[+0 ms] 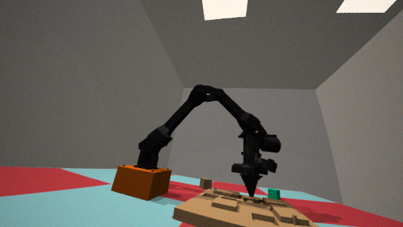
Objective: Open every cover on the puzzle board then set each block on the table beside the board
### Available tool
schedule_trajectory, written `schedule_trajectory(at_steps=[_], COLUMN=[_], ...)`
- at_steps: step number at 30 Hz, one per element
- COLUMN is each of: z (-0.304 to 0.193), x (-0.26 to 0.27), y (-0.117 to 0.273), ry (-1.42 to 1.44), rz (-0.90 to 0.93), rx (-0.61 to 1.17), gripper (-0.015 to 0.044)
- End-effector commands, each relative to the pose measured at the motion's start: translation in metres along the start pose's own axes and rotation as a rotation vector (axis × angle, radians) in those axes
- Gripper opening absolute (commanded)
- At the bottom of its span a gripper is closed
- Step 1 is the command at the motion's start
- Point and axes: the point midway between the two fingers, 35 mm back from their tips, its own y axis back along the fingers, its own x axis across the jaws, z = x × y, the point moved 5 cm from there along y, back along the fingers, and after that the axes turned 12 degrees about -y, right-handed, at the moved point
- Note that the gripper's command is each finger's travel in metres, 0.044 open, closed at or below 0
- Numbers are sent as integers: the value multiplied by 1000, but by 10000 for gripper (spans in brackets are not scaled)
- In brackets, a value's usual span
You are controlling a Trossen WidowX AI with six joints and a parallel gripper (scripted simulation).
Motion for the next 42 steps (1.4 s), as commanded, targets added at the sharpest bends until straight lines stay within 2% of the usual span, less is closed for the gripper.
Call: schedule_trajectory(at_steps=[1, 9, 15, 16, 21, 27, 42], z=[-1, -1, -1, 0, 0, -1, -1], x=[0, 0, 0, 0, 1, 0, -1], y=[-2, -2, -2, 1, 31, 48, 12], ry=[379, 1058, 1073, 960, 1032, 1073, 1073], rz=[-1, 0, 0, 0, 0, 0, 0], rx=[3, 3, 3, 0, 2, 3, 3], gripper=[0, 0, 0, 26, 144, 144, 144])
